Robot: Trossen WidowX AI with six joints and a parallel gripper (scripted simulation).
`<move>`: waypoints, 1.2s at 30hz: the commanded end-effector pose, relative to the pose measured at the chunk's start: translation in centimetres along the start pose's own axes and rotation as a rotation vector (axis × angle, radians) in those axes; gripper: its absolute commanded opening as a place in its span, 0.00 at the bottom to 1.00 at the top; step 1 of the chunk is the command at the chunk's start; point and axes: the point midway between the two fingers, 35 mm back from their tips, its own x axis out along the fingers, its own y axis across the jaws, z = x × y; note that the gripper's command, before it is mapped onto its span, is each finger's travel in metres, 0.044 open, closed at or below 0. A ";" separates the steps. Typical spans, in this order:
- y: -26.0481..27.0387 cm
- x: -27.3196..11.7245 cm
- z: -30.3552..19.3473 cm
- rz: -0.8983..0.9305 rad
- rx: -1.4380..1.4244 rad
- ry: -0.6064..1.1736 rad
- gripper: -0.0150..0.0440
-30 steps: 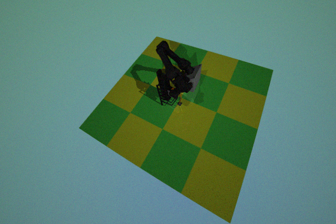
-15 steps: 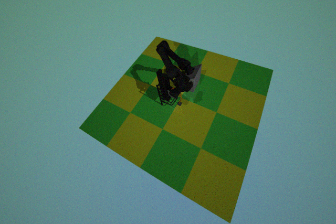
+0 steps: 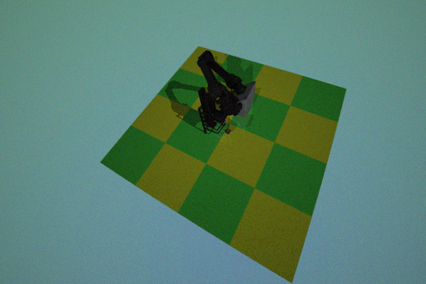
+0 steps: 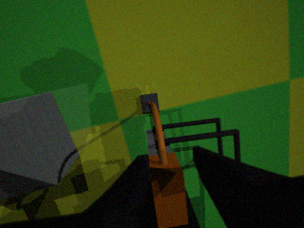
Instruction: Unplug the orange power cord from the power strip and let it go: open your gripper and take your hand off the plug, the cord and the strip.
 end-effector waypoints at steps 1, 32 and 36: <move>0.1 -0.1 -1.0 -0.004 -0.002 0.003 0.53; 0.3 1.1 -3.4 -0.004 -0.002 0.005 0.53; 0.3 1.2 -3.5 -0.004 -0.002 0.005 0.53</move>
